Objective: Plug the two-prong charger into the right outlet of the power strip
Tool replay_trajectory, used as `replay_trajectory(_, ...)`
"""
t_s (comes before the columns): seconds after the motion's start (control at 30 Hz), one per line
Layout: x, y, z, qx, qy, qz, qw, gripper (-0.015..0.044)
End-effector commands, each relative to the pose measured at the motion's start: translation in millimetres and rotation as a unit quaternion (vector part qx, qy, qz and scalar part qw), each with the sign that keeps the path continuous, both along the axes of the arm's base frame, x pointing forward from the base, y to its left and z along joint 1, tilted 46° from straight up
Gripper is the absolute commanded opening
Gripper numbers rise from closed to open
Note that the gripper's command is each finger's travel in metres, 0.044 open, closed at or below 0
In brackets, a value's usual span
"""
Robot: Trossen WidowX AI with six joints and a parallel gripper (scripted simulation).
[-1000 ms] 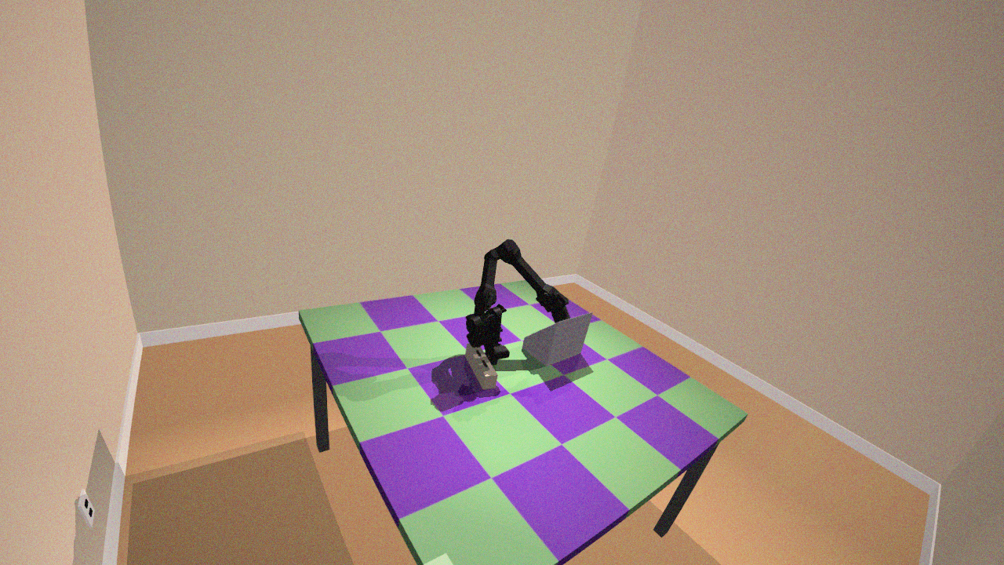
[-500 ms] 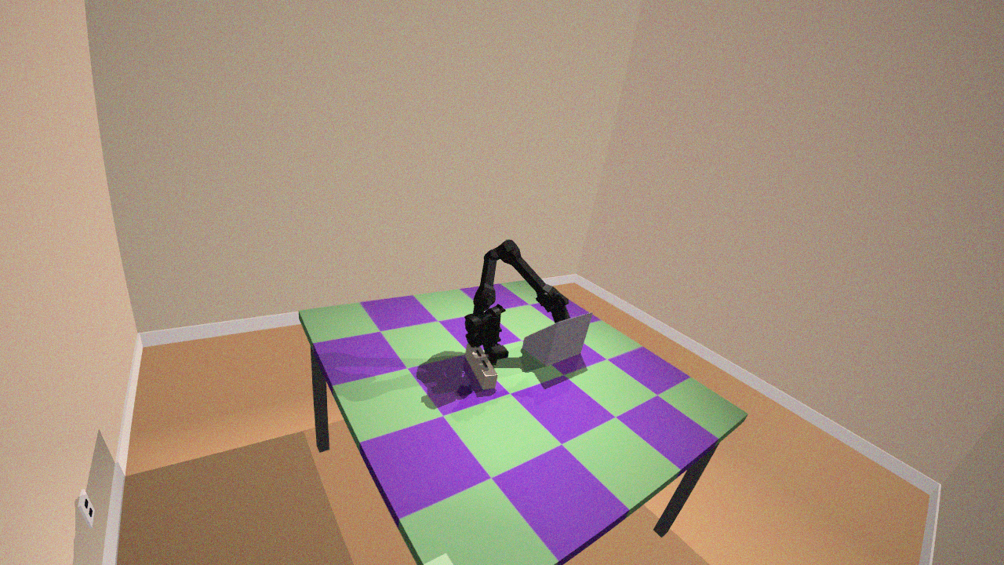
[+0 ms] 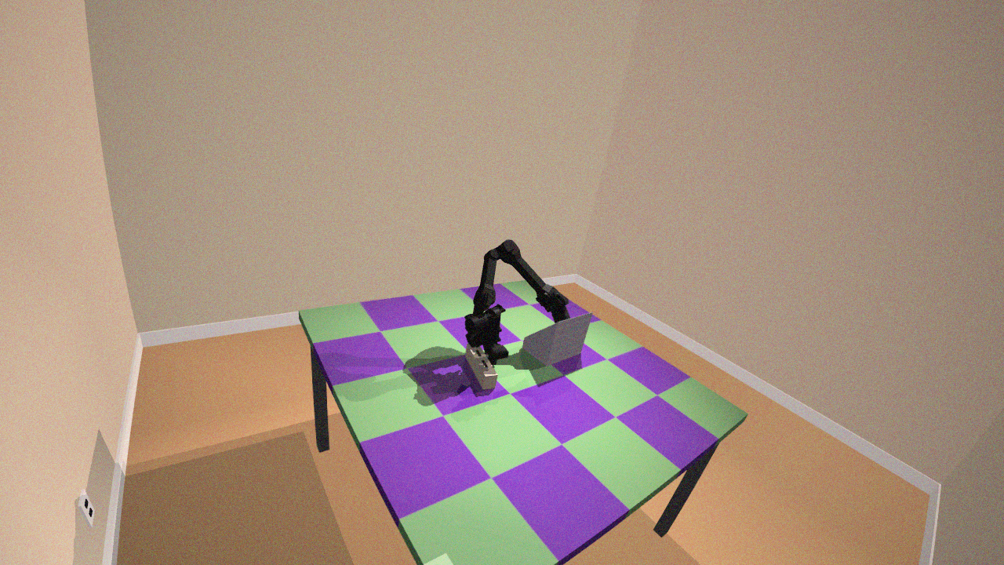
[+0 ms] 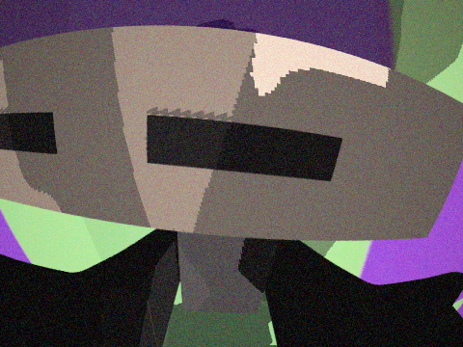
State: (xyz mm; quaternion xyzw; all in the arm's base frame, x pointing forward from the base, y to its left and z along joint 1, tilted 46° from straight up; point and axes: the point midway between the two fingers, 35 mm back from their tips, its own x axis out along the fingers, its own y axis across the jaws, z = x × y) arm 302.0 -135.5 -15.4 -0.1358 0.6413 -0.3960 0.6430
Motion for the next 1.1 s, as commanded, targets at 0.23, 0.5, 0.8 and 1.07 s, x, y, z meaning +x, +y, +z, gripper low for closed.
replay_trajectory(0.23,7.2,-1.3,4.2,-0.007,-0.017,0.001,1.000,0.0000)
replay_trajectory(0.5,6.2,-1.0,4.0,-0.007,-0.017,0.001,1.000,0.0000)
replay_trajectory(0.8,5.5,-1.0,3.8,-0.007,-0.017,0.001,1.000,0.0000)
replay_trajectory(1.07,6.2,-1.5,3.9,-0.007,-0.017,0.001,1.000,0.0000)
